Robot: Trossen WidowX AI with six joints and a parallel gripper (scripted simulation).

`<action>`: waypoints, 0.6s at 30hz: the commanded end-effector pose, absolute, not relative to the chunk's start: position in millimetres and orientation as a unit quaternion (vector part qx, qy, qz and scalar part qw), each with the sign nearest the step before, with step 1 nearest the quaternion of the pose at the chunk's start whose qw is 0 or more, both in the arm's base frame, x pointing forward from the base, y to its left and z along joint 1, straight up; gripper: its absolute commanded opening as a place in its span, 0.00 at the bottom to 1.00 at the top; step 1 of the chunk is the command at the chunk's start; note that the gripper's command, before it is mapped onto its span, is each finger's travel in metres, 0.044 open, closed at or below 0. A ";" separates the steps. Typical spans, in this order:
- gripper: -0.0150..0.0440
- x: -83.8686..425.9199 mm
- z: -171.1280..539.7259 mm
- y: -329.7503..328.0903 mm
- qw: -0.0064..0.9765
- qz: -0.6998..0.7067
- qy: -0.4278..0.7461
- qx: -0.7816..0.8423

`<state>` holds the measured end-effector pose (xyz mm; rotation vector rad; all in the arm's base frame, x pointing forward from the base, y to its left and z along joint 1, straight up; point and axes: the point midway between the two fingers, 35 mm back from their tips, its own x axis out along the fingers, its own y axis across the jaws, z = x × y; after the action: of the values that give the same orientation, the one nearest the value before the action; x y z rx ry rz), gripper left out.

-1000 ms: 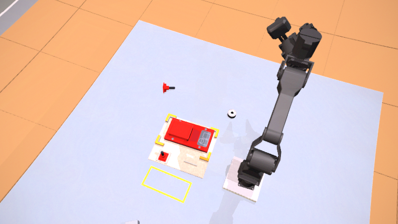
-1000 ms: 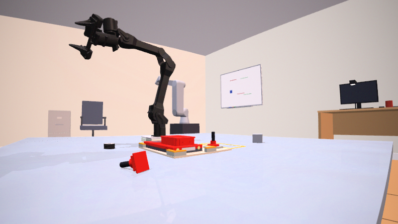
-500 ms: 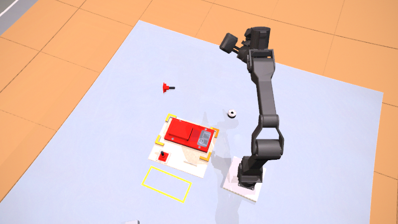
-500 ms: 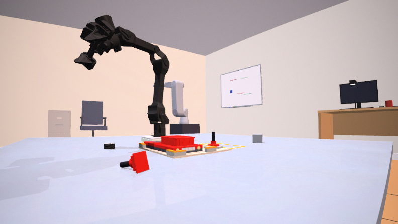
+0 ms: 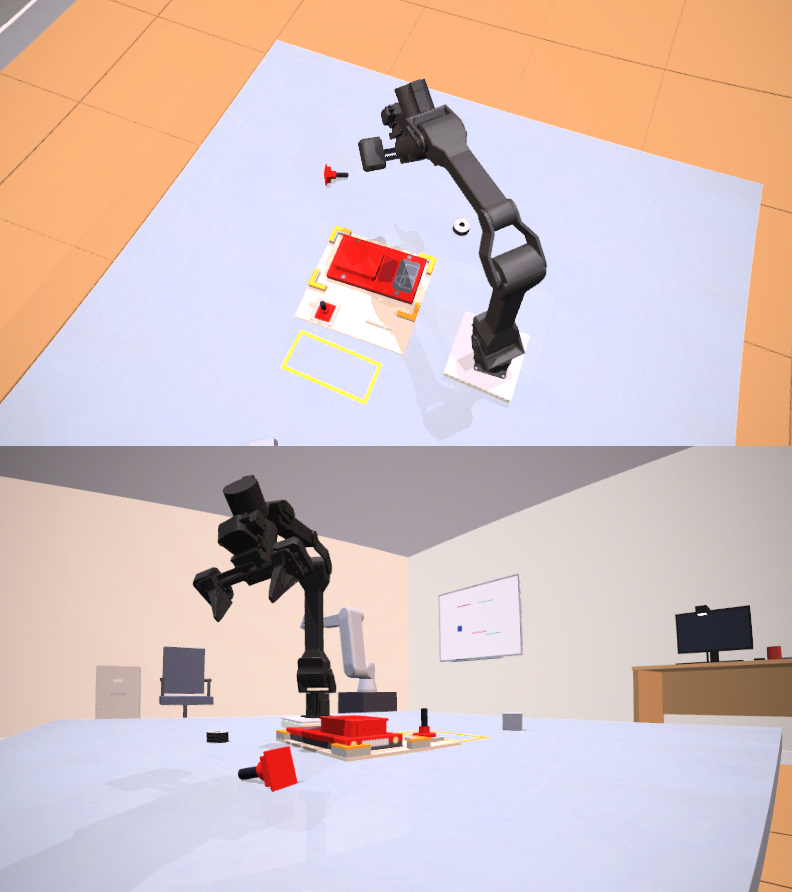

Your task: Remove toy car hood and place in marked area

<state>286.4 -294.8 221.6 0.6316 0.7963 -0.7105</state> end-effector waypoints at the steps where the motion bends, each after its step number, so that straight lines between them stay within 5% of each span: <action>1: 1.00 303.8 201.6 -269.8 0.813 -0.288 0.439 0.252; 18: 1.00 328.6 125.5 -131.6 0.719 -0.021 0.695 0.009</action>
<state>332.3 -131.7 126.7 0.0428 1.5138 -0.0574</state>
